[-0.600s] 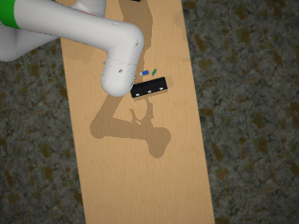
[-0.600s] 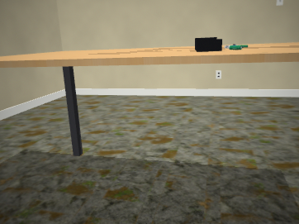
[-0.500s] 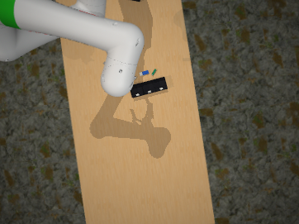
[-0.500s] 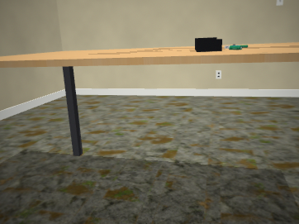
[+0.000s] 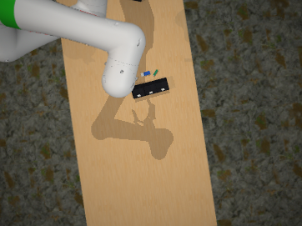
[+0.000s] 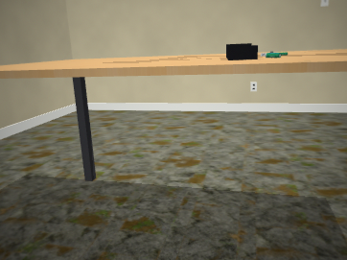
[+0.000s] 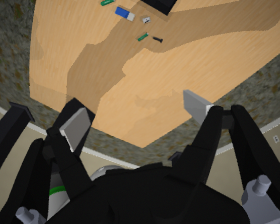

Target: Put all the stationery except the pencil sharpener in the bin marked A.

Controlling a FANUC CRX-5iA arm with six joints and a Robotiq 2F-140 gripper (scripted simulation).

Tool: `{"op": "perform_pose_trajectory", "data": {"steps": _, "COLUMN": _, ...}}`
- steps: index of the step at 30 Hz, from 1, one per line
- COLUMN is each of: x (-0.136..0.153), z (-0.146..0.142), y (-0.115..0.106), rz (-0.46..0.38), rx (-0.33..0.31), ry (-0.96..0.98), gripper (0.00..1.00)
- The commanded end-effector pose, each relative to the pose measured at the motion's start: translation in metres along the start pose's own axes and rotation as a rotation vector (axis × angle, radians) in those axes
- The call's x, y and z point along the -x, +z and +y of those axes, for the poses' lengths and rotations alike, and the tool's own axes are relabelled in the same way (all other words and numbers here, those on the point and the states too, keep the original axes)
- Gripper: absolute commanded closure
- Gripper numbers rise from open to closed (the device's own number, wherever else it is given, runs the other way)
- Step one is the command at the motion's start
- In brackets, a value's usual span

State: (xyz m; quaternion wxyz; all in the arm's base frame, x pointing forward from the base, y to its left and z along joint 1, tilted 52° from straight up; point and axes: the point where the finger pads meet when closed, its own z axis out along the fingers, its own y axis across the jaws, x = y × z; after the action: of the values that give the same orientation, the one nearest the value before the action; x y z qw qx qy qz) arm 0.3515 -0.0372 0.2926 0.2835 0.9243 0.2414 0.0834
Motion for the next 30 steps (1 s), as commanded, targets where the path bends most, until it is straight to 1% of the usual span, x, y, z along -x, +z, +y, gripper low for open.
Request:
{"op": "perform_pose_trajectory", "data": {"steps": 1, "x": -0.007, "z": 0.003, "y": 0.015, "rz": 0.0, "rx": 0.0, "ry": 0.0, "gripper": 0.95}}
{"op": "perform_pose_trajectory", "data": {"steps": 14, "x": -0.051, "z": 0.025, "y": 0.111, "rz": 0.0, "rx": 0.0, "ry": 0.0, "gripper": 0.95}}
{"op": "perform_pose_trajectory", "data": {"steps": 16, "x": -0.051, "z": 0.025, "y": 0.111, "rz": 0.0, "rx": 0.0, "ry": 0.0, "gripper": 0.95}}
{"op": "perform_pose_trajectory", "data": {"steps": 21, "x": -0.067, "z": 0.033, "y": 0.149, "rz": 0.0, "rx": 0.0, "ry": 0.0, "gripper": 0.95}}
{"op": "perform_pose_trajectory", "data": {"steps": 25, "x": -0.068, "z": 0.033, "y": 0.149, "rz": 0.0, "rx": 0.0, "ry": 0.0, "gripper": 0.95}}
{"op": "perform_pose_trajectory", "data": {"steps": 26, "x": -0.074, "z": 0.029, "y": 0.147, "rz": 0.027, "rx": 0.002, "ry": 0.042, "gripper": 0.95}}
{"op": "perform_pose_trajectory", "data": {"steps": 28, "x": -0.07, "z": 0.045, "y": 0.147, "rz": 0.062, "rx": 0.043, "ry": 0.126, "gripper": 0.95}}
{"op": "perform_pose_trajectory", "data": {"steps": 30, "x": -0.07, "z": 0.045, "y": 0.147, "rz": 0.079, "rx": 0.059, "ry": 0.162, "gripper": 0.95}}
